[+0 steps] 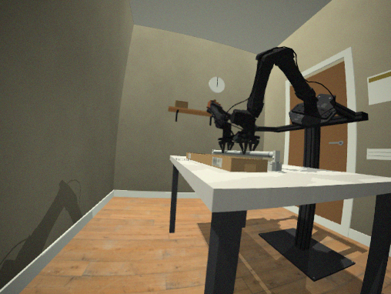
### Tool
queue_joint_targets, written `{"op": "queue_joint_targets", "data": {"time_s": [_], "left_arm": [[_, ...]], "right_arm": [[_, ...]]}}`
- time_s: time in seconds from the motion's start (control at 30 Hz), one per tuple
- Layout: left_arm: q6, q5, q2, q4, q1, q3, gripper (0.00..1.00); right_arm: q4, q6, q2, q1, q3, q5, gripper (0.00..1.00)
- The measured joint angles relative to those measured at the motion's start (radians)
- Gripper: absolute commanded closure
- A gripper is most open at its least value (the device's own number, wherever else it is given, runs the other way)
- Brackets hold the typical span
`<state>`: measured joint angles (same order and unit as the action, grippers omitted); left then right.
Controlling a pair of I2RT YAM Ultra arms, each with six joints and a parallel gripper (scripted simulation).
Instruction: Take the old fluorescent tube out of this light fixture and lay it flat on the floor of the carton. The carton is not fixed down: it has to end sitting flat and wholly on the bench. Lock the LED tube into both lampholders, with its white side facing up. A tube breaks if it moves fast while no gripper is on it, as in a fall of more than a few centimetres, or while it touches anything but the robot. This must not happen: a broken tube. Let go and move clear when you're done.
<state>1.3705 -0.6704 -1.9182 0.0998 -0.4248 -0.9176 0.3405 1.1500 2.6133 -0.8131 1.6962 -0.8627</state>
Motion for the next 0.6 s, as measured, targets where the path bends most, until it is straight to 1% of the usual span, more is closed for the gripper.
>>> {"op": "queue_joint_targets", "data": {"time_s": [0.6], "left_arm": [[-0.008,-0.004,0.008,-0.01,-0.002,0.006,0.51]], "right_arm": [[0.009,-0.01,-0.005,-0.001,-0.005,0.01,0.51]]}}
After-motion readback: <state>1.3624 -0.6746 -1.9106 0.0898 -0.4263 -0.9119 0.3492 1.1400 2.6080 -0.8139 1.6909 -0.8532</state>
